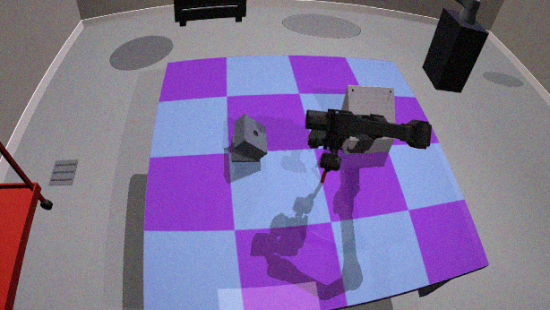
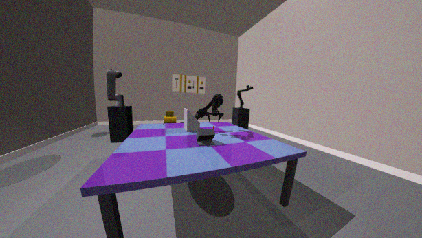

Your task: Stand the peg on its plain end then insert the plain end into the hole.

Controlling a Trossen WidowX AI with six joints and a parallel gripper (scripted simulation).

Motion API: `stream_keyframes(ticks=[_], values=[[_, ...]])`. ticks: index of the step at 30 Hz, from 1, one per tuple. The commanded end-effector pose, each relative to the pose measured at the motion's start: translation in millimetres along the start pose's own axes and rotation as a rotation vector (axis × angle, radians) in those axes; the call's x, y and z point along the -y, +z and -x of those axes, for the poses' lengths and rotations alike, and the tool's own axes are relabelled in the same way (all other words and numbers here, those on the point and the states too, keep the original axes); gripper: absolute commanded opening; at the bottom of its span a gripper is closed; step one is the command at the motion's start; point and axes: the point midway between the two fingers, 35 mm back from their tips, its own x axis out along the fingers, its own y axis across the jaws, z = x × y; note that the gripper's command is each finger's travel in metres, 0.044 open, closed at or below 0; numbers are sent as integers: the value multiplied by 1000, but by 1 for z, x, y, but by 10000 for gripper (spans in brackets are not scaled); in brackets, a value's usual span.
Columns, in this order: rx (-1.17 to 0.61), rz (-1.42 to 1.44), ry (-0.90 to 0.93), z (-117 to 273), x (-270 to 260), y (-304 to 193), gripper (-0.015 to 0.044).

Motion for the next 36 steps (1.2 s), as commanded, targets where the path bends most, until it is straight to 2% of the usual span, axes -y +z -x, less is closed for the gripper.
stream_keyframes(ticks=[1, 13, 36], values=[[-5, -4, 9, 0, -1, 1, 440], [-5, -162, 10, -19, -1, 1, 440], [-3, -164, 5, -48, -1, 3, 440]])
